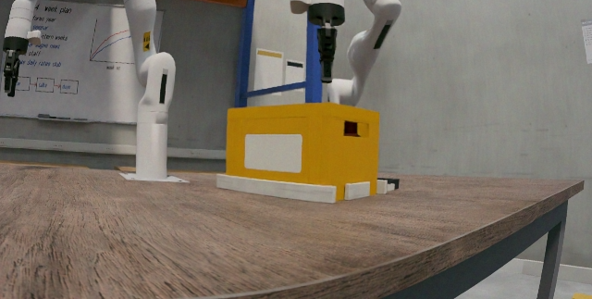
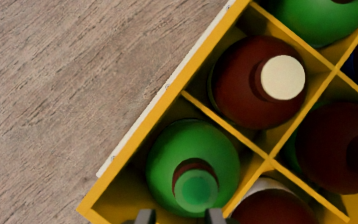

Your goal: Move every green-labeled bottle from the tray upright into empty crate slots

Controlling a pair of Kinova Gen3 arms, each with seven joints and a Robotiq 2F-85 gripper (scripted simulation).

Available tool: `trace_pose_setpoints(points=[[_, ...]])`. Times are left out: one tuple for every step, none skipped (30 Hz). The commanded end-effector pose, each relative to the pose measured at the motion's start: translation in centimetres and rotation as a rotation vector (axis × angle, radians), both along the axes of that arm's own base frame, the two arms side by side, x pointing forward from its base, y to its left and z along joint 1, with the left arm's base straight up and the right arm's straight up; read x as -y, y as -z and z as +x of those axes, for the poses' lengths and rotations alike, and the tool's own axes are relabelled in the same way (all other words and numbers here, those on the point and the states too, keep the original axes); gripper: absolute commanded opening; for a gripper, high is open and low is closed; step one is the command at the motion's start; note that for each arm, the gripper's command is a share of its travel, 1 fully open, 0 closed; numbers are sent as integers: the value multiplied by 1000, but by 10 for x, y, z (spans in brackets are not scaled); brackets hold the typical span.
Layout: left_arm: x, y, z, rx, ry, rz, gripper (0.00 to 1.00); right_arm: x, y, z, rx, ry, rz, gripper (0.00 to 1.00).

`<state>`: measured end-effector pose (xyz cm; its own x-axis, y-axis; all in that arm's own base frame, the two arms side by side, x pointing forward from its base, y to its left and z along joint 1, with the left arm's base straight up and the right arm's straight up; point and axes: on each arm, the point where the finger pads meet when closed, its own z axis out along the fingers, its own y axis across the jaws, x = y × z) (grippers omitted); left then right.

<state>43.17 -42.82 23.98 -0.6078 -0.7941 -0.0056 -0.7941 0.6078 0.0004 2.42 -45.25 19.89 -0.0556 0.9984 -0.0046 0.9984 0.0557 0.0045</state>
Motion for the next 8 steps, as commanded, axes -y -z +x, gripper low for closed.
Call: trace_pose_setpoints(points=[[0, -5, -3, -1, 8, -1, 290, -3, -1, -2, -5, 7, 4, 1000], [0, -5, -3, -1, 8, -1, 284, -3, -1, -2, -5, 7, 4, 1000], [0, -5, -3, -1, 8, -1, 278, -3, -1, -2, -5, 7, 4, 1000], [0, -5, -3, -1, 8, -1, 272, -3, -1, -2, -5, 7, 4, 1000], [0, -5, -3, -1, 8, -1, 266, -3, -1, -2, -5, 7, 4, 1000], [0, -5, -3, -1, 8, -1, 259, -3, -1, -2, -5, 7, 4, 1000], [0, -5, -3, -1, 8, -1, 253, -3, -1, -2, -5, 7, 4, 1000], [0, -5, -3, -1, 8, -1, 253, -3, -1, -2, -5, 7, 4, 1000]])
